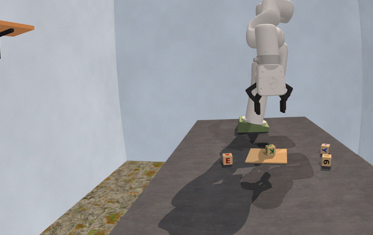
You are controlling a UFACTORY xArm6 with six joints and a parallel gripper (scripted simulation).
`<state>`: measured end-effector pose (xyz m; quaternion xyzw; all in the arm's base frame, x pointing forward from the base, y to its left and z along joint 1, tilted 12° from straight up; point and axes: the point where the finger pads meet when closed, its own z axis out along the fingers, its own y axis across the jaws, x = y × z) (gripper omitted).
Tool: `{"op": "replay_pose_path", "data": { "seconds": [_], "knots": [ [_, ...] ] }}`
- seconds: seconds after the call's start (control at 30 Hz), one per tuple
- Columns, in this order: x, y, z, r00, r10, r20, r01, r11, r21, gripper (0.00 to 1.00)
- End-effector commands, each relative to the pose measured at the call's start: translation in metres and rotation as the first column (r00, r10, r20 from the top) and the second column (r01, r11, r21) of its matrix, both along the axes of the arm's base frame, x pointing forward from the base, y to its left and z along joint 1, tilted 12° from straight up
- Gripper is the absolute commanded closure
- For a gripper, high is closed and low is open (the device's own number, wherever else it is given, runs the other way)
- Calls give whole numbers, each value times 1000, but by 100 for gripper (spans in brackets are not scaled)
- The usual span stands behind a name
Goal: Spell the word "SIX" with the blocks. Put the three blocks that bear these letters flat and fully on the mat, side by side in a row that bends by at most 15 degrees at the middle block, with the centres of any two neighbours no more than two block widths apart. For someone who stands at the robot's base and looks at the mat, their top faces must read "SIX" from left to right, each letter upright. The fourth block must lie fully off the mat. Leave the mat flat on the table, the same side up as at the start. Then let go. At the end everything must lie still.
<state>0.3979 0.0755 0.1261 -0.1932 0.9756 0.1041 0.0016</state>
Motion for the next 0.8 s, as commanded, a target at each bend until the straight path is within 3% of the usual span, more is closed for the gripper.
{"op": "replay_pose_path", "data": {
  "seconds": [0.0,0.47,0.77],
  "knots": [
    [1,1,-1,996,91,23,-91,996,3,0],
    [1,3,-10,923,375,86,-376,927,-1,0],
    [1,5,-17,799,586,134,-589,808,-19,0]
  ]
}}
